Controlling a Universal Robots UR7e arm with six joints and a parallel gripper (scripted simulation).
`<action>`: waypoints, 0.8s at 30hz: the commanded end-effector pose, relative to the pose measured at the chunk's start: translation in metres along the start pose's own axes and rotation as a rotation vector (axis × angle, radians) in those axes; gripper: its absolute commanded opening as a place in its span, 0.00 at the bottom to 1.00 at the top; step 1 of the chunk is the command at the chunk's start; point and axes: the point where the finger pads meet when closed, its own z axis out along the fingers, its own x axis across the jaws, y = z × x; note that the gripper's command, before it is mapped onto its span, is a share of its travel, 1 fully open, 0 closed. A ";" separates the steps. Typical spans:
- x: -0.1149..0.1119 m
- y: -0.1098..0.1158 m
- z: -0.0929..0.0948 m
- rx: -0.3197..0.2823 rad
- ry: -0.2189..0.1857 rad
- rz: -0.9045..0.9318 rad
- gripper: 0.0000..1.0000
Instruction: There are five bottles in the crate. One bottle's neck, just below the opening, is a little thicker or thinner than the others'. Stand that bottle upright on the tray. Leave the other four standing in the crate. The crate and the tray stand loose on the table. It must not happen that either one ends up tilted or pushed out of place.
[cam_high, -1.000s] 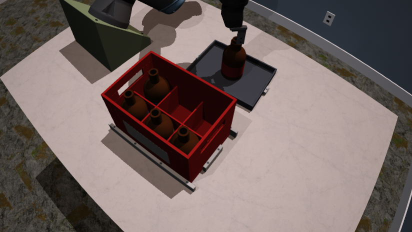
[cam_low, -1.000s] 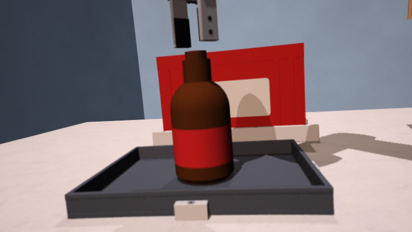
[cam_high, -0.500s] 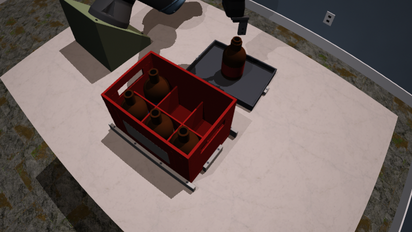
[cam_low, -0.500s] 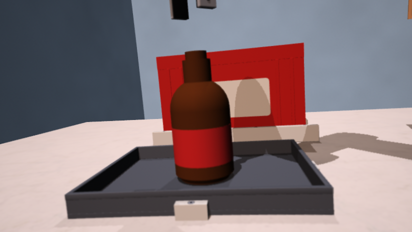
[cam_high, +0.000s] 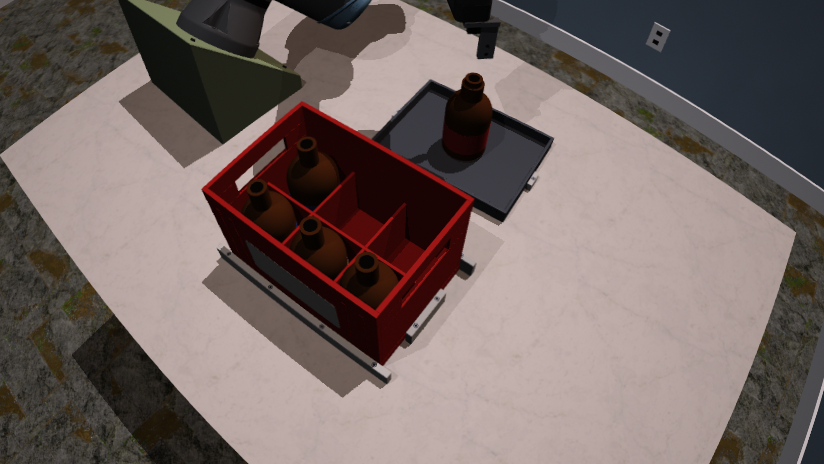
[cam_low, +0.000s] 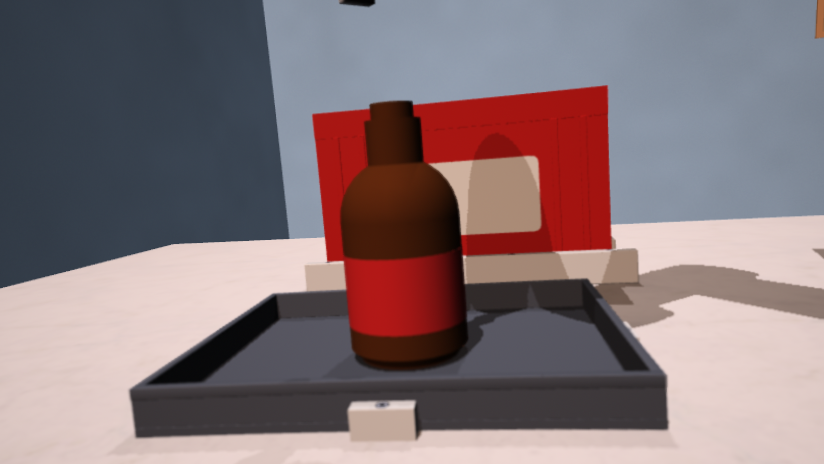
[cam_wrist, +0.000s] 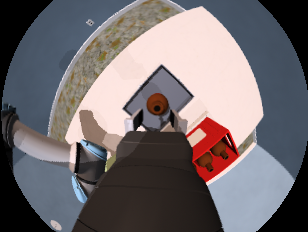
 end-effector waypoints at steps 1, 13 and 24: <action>0.000 0.000 -0.002 0.000 0.001 0.000 1.00; 0.000 0.000 -0.002 0.000 0.001 0.000 0.00; 0.000 0.000 -0.002 0.000 0.001 0.000 0.00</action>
